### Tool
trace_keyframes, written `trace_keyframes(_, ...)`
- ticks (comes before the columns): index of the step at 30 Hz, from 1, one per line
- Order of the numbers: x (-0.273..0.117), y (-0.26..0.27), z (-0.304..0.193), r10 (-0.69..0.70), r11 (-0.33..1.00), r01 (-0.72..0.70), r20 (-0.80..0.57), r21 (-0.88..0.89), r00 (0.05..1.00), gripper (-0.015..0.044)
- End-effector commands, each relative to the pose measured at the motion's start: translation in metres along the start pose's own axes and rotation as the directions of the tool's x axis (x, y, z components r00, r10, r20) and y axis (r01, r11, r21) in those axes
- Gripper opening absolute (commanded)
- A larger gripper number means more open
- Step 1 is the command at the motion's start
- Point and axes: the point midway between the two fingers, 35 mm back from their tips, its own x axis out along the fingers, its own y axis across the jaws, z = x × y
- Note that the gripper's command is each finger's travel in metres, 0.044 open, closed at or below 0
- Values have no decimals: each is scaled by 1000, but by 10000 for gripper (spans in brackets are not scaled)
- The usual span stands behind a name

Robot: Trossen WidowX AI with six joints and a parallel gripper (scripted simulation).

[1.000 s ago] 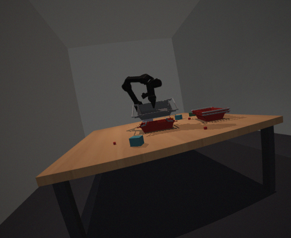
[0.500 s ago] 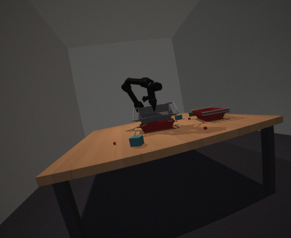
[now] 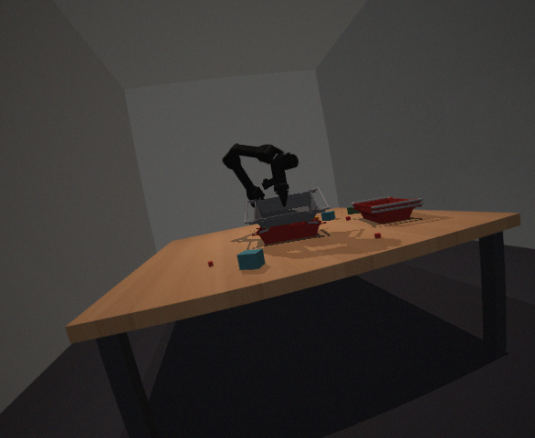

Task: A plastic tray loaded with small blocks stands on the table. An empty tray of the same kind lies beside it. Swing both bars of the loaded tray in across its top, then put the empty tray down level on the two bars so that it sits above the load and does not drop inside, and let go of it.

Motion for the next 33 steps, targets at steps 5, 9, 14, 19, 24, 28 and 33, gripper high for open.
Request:
trace_keyframes(5, 7, -6, 1, 3, 1000, -3, -3, -1, 1000, 0)
trace_keyframes(9, 9, -8, 1, 3, 1000, -3, -3, -1, 1000, 0)
trace_keyframes(14, 13, -11, 1, 3, 1000, -3, -2, -1, 1000, 0)
trace_keyframes(19, 16, -13, 1, 3, 1000, -3, -2, -1, 1000, 0)
trace_keyframes(24, 21, -15, 0, 2, 1000, -2, -2, -1, 1000, 0)
trace_keyframes(28, 23, -16, 0, 2, 1000, -2, -2, -1, 1000, 0)
trace_keyframes(33, 23, -17, 0, 2, 1000, -2, -2, -1, 1000, 0)
